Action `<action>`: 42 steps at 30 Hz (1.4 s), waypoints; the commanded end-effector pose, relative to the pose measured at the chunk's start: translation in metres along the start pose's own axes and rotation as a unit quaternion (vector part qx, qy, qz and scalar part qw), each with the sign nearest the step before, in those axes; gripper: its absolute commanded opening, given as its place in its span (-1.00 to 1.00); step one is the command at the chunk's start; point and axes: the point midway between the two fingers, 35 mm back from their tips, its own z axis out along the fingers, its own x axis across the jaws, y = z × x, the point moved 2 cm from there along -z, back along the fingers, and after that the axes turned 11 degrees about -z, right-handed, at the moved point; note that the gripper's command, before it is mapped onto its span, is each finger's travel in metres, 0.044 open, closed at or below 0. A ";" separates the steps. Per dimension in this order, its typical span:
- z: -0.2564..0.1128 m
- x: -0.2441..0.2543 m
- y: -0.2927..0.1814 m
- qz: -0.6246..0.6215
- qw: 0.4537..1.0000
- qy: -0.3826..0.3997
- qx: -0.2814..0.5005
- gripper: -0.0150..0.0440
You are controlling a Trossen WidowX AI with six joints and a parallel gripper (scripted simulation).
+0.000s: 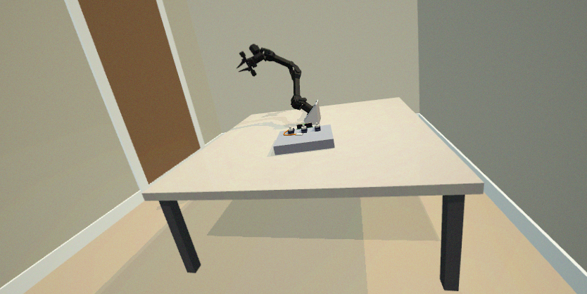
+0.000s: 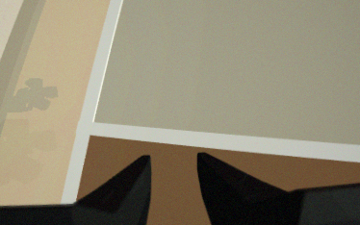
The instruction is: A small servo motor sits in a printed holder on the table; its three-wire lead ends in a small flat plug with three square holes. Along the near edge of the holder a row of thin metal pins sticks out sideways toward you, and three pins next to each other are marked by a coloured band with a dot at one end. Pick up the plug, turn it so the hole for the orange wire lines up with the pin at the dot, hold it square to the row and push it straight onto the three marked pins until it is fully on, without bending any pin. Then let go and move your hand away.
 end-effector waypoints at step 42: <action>0.092 0.000 0.120 0.330 0.926 -0.008 -0.182 -0.10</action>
